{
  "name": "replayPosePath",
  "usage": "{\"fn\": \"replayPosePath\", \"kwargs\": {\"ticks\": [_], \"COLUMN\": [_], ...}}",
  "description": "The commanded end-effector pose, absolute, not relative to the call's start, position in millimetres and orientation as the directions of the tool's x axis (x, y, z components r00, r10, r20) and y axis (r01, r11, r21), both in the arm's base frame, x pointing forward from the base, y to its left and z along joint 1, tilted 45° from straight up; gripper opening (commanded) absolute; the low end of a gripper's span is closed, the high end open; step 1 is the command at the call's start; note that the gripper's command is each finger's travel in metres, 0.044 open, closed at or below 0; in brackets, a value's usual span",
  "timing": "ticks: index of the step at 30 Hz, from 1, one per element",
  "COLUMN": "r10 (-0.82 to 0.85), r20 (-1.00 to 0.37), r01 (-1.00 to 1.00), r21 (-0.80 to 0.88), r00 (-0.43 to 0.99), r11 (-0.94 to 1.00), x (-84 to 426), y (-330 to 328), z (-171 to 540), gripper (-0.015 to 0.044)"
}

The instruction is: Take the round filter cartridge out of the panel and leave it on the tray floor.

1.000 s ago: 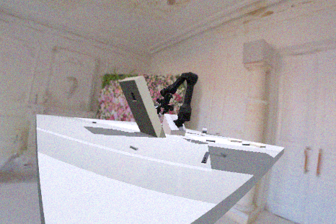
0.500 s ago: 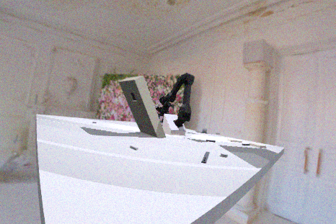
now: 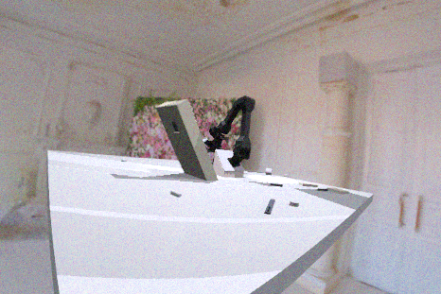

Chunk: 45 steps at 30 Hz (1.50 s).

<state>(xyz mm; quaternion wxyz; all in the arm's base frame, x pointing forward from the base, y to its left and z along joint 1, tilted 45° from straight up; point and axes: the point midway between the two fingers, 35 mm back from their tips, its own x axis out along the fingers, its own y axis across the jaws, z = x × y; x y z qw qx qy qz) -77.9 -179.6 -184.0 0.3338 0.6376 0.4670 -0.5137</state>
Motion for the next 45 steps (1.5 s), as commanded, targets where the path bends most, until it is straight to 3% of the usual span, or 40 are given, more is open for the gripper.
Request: {"fn": "replayPosePath", "kwargs": {"ticks": [1, 2, 11, 45], "r10": [0.248, 0.248, 0.252, 0.25], "r20": [-0.968, -0.968, -0.967, -0.968], "r01": [0.939, 0.939, 0.939, 0.94], "r21": [-0.055, -0.055, -0.054, -0.056], "r00": [0.034, 0.034, 0.036, 0.032], "r11": [-0.341, -0.341, -0.341, -0.336], "x": [-78, -78, -92, -90], "y": [-181, -181, -226, -219], "z": [-184, -184, -133, -143], "gripper": [0.042, 0.044, 0.044, 0.044]}}
